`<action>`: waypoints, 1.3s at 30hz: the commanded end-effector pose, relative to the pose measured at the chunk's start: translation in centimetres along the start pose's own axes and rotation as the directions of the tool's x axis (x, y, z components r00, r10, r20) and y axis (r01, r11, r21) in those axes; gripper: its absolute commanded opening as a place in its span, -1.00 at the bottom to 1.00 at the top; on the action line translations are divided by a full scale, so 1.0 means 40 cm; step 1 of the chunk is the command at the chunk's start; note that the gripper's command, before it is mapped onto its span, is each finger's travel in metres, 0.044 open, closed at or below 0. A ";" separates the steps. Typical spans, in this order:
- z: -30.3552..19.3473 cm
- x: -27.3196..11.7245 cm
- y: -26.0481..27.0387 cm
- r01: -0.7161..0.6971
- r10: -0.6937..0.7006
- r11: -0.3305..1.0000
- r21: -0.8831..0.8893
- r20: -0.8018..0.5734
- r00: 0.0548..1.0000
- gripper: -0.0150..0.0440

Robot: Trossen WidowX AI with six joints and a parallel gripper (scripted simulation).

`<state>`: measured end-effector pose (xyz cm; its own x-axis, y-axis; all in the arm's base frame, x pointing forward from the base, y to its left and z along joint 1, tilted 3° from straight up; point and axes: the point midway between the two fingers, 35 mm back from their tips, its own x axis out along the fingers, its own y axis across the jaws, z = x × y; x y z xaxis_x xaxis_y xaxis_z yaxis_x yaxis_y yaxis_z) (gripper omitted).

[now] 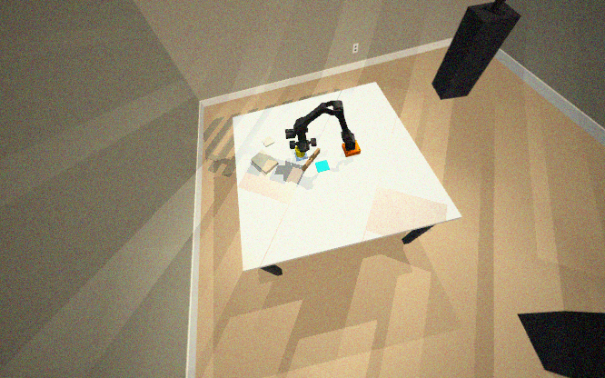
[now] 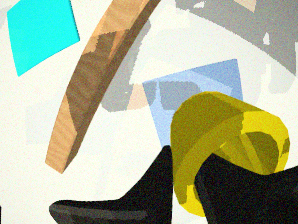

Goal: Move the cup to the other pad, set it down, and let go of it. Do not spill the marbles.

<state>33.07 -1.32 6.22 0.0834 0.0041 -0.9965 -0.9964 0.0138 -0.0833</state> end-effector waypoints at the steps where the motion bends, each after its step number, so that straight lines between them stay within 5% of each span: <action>1: 0.000 -0.008 0.000 -0.001 0.001 1.000 0.000 0.000 1.000 -0.49; 19: 0.002 -0.146 -0.007 -0.002 0.002 1.000 -0.005 -0.004 1.000 -0.49; 39: 0.005 -0.141 -0.007 0.002 -0.002 1.000 -0.003 0.000 1.000 -0.49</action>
<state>32.90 -1.20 11.88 0.0836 0.0043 -0.9965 -0.9965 0.0103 -0.0835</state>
